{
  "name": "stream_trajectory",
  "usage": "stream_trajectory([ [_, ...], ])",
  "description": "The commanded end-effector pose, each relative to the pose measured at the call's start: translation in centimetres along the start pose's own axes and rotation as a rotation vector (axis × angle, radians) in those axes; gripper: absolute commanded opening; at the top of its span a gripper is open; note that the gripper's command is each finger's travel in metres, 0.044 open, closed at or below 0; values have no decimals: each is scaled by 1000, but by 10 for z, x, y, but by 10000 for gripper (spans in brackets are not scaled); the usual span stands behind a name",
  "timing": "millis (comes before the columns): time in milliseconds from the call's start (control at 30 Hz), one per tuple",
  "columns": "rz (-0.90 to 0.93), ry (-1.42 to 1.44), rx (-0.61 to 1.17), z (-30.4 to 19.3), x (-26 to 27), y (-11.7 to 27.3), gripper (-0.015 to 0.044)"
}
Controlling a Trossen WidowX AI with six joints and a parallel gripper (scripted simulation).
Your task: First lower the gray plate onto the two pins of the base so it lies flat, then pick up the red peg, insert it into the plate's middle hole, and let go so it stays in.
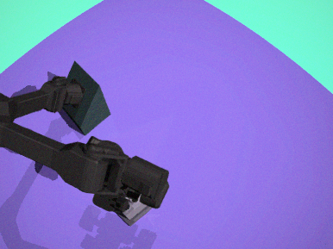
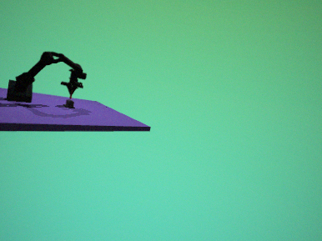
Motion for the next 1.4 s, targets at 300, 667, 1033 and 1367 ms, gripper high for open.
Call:
stream_trajectory([
  [300, -2, -2, 1, 0, -1, -3, 0],
  [667, -5, 3, -4, 1, -1, -19, 0],
  [1033, 3, -6, 0, 2, 0, -16, 0],
  [1367, 3, -6, 0, 0, -1, -18, 0],
])
Point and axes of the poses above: the point midway between the two fingers, 35 mm back from their tips, its own y axis back along the fingers, its own x axis across the jaws, z = x × y, the point moved 10 cm from there along y, back along the fingers, and after that the axes turned 13 degrees about y, right-handed, at the moved point
